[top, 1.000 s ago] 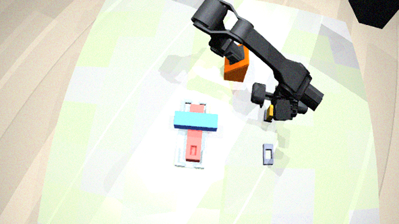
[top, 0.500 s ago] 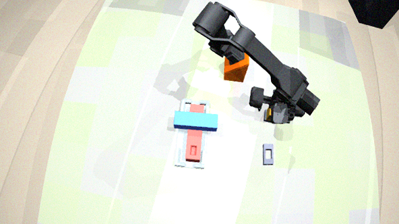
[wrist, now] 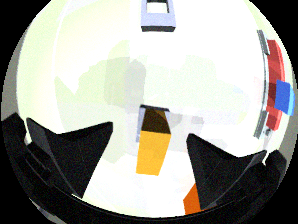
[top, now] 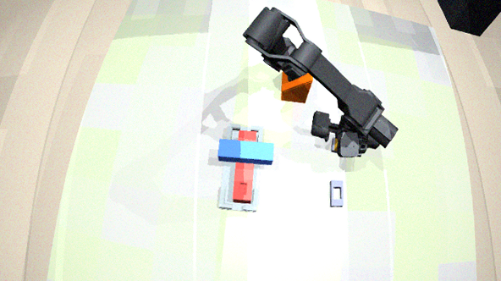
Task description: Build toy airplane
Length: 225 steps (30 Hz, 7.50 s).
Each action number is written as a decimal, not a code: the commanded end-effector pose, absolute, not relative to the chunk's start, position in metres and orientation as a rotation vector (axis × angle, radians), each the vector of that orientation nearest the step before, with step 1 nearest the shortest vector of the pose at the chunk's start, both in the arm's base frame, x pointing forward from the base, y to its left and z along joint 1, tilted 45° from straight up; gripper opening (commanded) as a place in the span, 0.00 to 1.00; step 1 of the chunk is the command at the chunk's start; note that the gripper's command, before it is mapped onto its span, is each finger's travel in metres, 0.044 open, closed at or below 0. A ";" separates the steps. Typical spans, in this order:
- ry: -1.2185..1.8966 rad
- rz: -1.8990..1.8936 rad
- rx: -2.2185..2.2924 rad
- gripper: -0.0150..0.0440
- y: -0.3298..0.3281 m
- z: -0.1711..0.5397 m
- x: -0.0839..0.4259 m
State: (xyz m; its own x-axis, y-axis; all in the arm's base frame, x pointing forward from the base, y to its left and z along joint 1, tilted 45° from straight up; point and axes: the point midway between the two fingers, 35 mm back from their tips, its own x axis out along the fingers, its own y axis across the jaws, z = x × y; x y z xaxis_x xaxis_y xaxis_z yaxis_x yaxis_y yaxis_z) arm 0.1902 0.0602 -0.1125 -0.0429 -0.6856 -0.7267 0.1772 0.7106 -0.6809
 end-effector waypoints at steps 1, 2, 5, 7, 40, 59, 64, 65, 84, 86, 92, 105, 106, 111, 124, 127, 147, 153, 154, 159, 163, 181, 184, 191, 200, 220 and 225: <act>1.459 -0.737 -0.457 0.73 0.058 -0.114 0.189; 1.459 -0.737 -0.457 0.69 0.058 -0.114 0.189; 1.459 -0.737 -0.457 0.56 0.058 -0.114 0.189; 1.459 -0.737 -0.457 0.47 0.058 -0.114 0.189; 1.468 -0.727 -0.464 0.25 0.102 -0.076 0.198; 1.464 -0.729 -0.457 0.25 0.142 -0.031 0.197; 1.462 -0.733 -0.455 0.25 0.150 -0.020 0.195; 1.462 -0.733 -0.455 0.25 0.150 -0.019 0.195; 1.481 -0.698 -0.444 0.25 0.133 -0.005 0.225; 1.483 -0.692 -0.444 0.25 0.131 -0.003 0.229; 1.498 -0.680 -0.439 0.25 0.122 0.002 0.238; 1.513 -0.664 -0.429 0.25 0.101 0.014 0.258; 1.514 -0.663 -0.428 0.25 0.099 0.015 0.260; 1.513 -0.653 -0.432 0.25 0.090 0.021 0.268; 1.509 -0.634 -0.446 0.25 0.064 0.037 0.289; 1.508 -0.629 -0.450 0.25 0.058 0.041 0.293; 1.496 -0.640 -0.431 0.25 0.018 0.063 0.312; 1.495 -0.638 -0.437 0.25 0.006 0.070 0.316; 1.495 -0.637 -0.438 0.25 0.003 0.071 0.317; 1.494 -0.637 -0.451 0.25 -0.008 0.078 0.321; 1.494 -0.638 -0.467 0.25 -0.018 0.084 0.324; 1.500 -0.654 -0.542 0.25 -0.066 0.113 0.330; 1.502 -0.658 -0.555 0.25 -0.074 0.118 0.331; 1.503 -0.659 -0.558 0.36 -0.076 0.119 0.331; 1.503 -0.659 -0.558 0.36 -0.076 0.119 0.331; 1.503 -0.658 -0.558 0.36 -0.079 0.118 0.331; 1.503 -0.658 -0.557 0.36 -0.085 0.112 0.331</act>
